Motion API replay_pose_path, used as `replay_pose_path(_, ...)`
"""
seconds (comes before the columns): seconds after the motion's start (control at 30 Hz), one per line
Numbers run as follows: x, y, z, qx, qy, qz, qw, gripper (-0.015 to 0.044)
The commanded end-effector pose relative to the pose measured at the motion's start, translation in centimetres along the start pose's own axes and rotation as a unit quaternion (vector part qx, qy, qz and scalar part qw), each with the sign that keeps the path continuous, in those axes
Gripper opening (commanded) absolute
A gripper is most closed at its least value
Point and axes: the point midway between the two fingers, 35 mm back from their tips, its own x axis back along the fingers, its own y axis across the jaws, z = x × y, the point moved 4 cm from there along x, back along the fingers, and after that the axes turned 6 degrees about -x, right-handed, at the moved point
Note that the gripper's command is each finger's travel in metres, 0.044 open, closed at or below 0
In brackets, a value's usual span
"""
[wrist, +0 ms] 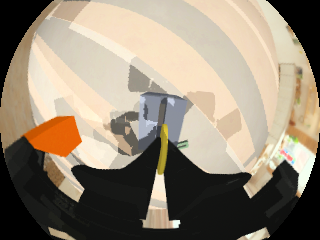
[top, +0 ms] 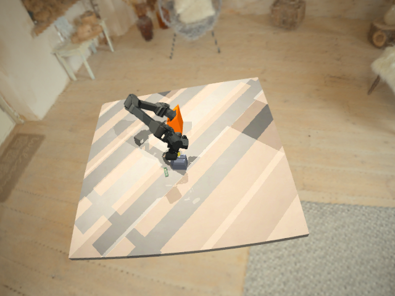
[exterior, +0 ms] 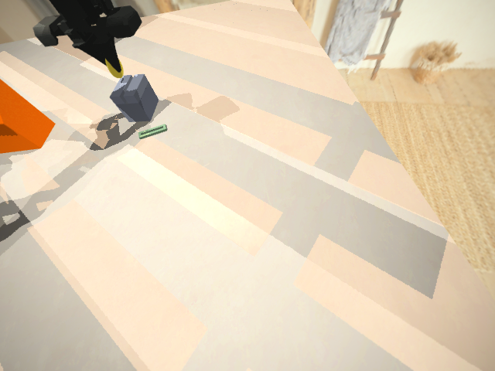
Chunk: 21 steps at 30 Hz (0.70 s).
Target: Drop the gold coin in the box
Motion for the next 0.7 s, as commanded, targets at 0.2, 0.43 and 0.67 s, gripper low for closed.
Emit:
replay_pose_path(0.2, -0.28, 0.20, -0.11, 0.005, -0.001, 0.000, 1.000, 0.0000)
replay_pose_path(0.43, -0.15, 0.27, 0.09, 0.004, -0.001, 0.000, 1.000, 0.0000)
replay_pose_path(0.67, 0.05, 0.05, 0.06, -0.001, -0.001, 0.000, 1.000, 0.0000)
